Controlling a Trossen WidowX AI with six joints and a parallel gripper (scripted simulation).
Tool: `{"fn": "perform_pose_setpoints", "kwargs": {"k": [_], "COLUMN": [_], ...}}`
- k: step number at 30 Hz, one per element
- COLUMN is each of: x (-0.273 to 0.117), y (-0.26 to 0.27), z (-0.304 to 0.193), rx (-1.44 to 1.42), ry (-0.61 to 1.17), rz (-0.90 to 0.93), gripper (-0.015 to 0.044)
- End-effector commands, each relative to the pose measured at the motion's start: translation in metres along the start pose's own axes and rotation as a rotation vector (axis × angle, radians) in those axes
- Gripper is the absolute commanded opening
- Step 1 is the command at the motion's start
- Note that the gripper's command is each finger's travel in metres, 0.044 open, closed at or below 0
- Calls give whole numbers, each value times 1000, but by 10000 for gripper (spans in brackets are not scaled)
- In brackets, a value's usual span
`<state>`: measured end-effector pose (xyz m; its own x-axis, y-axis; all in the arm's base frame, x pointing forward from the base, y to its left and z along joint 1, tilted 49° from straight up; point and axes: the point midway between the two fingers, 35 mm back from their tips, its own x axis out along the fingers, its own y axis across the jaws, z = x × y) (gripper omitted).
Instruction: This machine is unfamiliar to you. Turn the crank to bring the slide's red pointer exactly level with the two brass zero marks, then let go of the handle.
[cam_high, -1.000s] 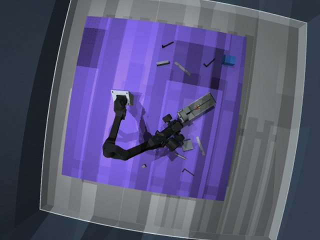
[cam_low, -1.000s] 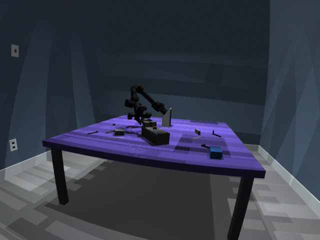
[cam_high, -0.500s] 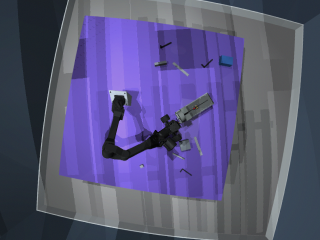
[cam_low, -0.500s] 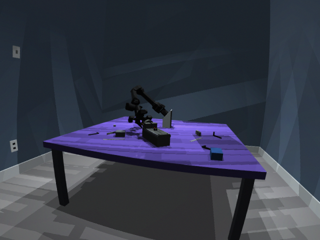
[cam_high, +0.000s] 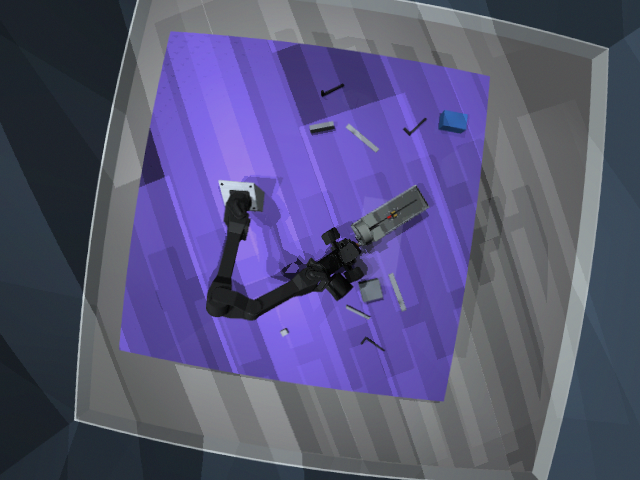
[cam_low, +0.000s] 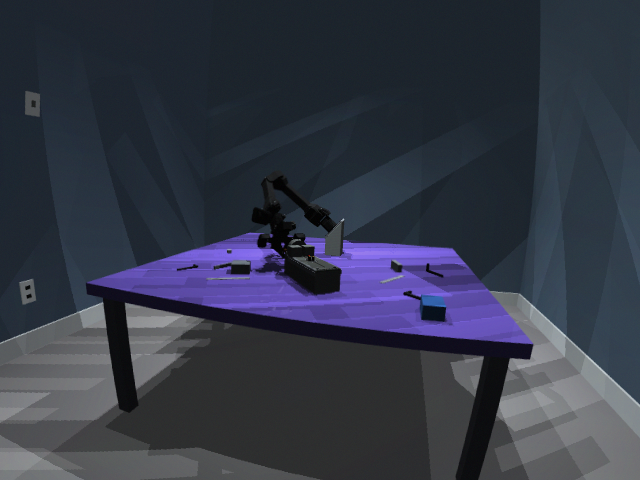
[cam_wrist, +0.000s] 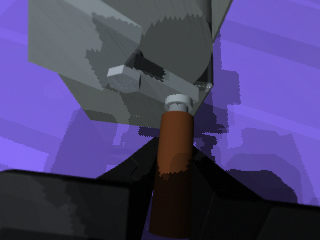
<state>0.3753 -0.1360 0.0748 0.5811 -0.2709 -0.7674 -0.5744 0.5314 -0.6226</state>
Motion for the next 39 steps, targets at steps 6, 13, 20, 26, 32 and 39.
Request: {"fn": "perform_pose_setpoints", "kwargs": {"k": [6,13,20,26,32,39], "x": [7,8,9,9,10,10], "y": [7,9,10,11,12,13], "z": [-7,-8,-9,-9,-9,-10], "rx": [2,2,2,2,2,2], "ry": [10,10,10,10,10,10], "rz": [10,10,10,10,10,10], "gripper": [0,0,0,0,0,0]}}
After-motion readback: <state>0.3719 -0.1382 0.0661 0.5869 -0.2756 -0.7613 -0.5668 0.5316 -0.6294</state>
